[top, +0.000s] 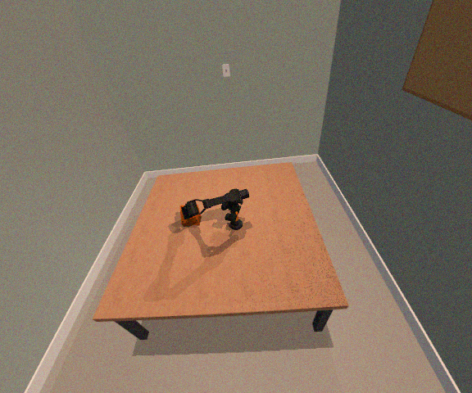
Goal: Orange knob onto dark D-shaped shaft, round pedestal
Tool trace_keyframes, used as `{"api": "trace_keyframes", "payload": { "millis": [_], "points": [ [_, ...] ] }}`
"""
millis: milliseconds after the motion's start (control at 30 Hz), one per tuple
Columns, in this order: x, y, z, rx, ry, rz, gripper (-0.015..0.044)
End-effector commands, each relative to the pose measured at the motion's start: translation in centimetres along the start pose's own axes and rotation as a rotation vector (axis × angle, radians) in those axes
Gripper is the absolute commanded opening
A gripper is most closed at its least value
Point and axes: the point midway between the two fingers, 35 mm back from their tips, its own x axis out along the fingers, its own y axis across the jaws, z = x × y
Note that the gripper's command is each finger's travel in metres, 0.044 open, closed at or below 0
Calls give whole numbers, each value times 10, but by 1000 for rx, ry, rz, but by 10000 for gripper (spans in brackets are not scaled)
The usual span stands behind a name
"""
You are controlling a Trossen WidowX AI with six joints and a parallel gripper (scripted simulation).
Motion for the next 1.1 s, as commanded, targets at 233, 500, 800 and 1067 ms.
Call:
{"api": "trace_keyframes", "payload": {
  "millis": [233, 500, 800, 1067],
  "points": [
    [2, 0, 0, -8, 4, -3, 0],
    [-3, 0, -1, -17, 4, -3, 0],
    [-2, -1, -1, -218, 4, -2, 0],
    [1, -1, 0, -218, 4, -2, 0]
  ]
}}
